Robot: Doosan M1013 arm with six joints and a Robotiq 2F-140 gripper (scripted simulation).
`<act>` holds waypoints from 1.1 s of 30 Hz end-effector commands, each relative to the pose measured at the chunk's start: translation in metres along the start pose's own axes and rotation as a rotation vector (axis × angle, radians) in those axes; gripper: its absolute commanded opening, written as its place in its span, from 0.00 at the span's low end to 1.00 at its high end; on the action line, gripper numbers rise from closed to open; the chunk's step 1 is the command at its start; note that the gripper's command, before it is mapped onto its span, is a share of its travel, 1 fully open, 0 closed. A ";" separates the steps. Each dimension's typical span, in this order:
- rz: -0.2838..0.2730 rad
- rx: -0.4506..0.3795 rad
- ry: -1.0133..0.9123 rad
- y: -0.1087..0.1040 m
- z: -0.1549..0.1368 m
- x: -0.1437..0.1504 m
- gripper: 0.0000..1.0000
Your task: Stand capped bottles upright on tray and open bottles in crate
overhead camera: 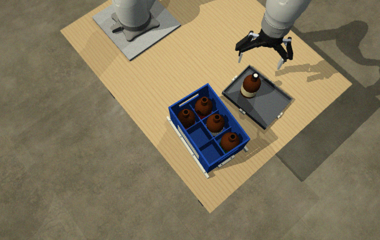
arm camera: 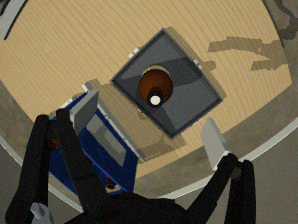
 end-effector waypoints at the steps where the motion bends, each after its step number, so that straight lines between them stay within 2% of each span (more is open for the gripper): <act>1: 0.000 0.000 0.000 -0.010 0.000 0.000 1.00; 7: 0.000 0.000 0.000 -0.030 0.000 0.000 1.00; 10: 0.000 0.000 0.000 -0.031 0.000 0.000 1.00; 24: 0.000 0.000 0.000 -0.060 0.000 0.000 1.00; 33: 0.000 0.000 0.000 -0.059 0.000 0.000 1.00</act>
Point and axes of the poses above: the point where the finger pads meet when closed, its own y axis out along the fingers, its own x axis across the jaws, z = x × y, the point moved 6 cm from there along -y, back along the fingers, and after that the axes turned 3 degrees about y, right-handed, at the moved point
